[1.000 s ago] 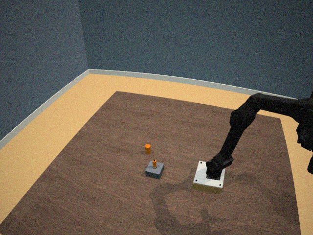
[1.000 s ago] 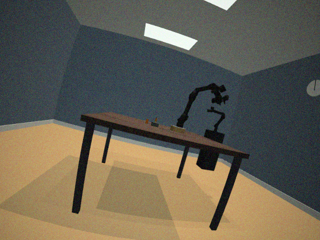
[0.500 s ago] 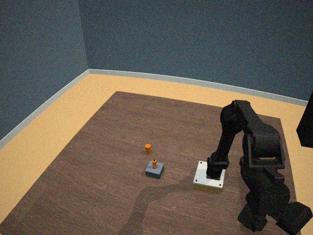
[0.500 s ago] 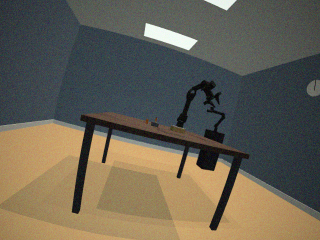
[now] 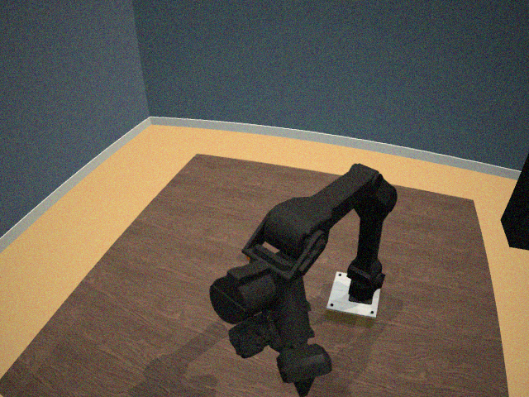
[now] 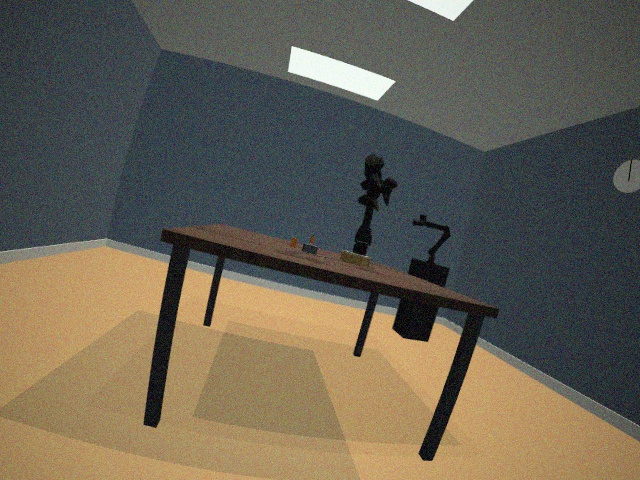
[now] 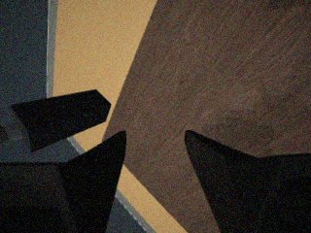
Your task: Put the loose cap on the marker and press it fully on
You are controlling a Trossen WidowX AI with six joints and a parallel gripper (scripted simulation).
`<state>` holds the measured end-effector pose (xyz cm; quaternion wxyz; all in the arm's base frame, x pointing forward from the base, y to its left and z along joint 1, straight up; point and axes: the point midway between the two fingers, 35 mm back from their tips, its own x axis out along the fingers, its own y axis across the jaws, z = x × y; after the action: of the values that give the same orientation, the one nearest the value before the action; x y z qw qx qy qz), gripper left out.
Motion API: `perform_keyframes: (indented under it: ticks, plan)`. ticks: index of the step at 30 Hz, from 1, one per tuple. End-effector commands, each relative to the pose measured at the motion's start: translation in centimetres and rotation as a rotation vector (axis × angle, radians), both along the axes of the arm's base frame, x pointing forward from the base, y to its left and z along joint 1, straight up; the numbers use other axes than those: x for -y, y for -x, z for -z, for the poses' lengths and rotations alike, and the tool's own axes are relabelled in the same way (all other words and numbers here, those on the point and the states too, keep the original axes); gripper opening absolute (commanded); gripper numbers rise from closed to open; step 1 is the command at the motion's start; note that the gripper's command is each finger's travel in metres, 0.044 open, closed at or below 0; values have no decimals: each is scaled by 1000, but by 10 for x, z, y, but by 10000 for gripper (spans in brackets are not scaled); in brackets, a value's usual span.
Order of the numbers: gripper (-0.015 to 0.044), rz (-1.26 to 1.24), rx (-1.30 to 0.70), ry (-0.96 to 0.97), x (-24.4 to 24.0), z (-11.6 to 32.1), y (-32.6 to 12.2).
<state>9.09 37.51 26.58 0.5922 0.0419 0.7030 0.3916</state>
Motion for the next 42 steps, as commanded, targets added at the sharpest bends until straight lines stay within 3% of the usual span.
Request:
perform_keyframes:
  ticks: [1,12,20,26,32,42]
  plan:
    - [237,22,66,4,12,11,-39]
    - [237,67,346,138,119,62,-198]
    - [237,35,453,315,245,99,-266]
    - [237,-19,454,451,353,128,-283]
    - [237,-91,395,553,459,155,-269]
    - [237,-100,385,562,477,169,-264]
